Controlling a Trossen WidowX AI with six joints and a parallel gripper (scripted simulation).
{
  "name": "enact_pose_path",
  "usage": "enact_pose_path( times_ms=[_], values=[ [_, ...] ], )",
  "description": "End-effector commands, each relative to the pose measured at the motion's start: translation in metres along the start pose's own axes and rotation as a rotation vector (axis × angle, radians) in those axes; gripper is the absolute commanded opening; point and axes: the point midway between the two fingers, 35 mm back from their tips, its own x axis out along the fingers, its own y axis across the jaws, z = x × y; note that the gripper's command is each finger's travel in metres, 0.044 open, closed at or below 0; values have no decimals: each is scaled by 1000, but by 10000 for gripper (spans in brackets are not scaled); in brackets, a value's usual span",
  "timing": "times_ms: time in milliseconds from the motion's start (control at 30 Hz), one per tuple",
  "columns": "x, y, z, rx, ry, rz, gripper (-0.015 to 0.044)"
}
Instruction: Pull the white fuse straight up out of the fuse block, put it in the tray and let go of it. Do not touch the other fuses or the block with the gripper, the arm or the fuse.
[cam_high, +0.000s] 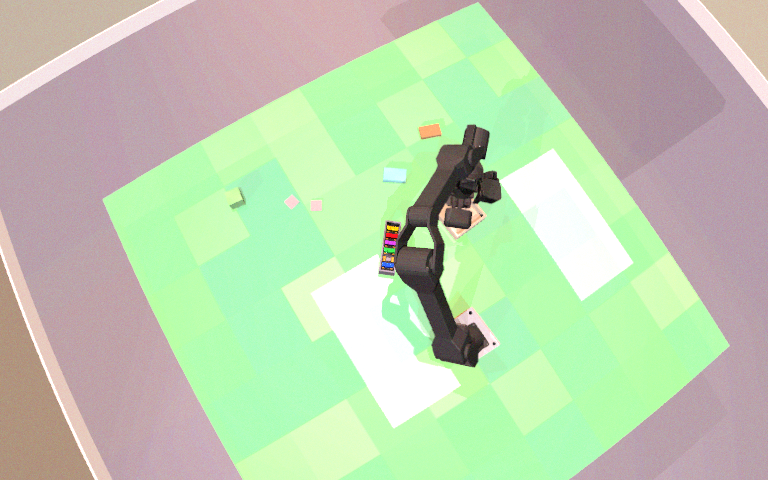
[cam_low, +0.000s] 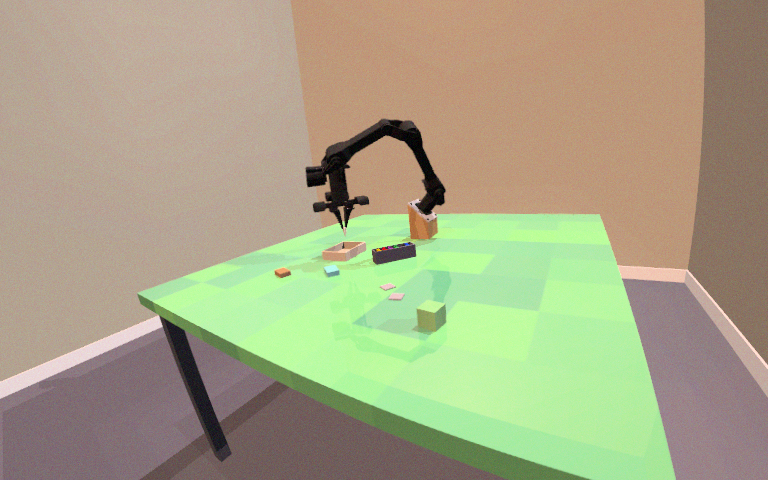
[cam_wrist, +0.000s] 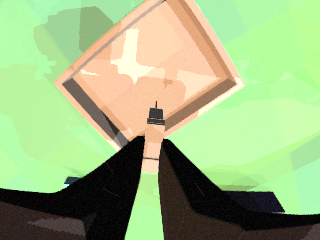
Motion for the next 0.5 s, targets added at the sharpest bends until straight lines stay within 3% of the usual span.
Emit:
enact_pose_path(
  times_ms=[0, 467],
  values=[
    [3, 8, 16, -5, -4, -4, 0],
    [18, 8, 16, -5, -4, -4, 0]
  ],
)
